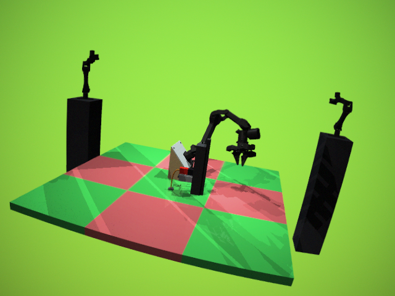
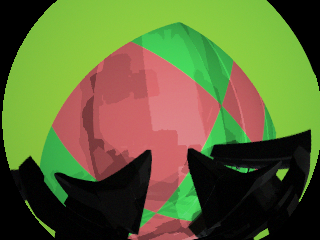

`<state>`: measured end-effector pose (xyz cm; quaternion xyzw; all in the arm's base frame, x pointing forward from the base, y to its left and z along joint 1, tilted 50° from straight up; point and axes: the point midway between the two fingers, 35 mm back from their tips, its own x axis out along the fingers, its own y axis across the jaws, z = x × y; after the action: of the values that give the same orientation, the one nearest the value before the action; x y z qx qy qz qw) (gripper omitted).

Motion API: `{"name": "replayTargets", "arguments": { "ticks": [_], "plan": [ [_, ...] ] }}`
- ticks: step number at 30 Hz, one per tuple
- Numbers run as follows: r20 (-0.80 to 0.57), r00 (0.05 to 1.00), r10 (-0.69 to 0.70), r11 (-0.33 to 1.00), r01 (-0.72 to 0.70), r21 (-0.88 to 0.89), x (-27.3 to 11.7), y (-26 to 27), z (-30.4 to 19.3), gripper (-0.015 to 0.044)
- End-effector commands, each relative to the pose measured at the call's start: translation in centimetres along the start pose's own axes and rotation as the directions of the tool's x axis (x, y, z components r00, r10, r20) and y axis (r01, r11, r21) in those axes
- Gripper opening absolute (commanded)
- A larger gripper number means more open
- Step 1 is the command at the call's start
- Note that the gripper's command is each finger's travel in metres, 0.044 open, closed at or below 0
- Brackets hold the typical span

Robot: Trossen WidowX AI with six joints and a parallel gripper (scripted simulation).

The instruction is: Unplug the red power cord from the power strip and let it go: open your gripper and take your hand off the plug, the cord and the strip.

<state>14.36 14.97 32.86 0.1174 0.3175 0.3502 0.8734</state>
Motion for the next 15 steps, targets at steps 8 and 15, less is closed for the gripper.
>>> {"name": "replayTargets", "arguments": {
  "ticks": [8,15],
  "plan": [
    [-0.015,0.983,-0.182,0.981,0.182,0.067,5.3,-6.6,4.7,0.0160],
    [-0.030,0.957,-0.287,0.949,0.289,0.125,7.7,-13.0,7.0,0.0160]
  ]
}}
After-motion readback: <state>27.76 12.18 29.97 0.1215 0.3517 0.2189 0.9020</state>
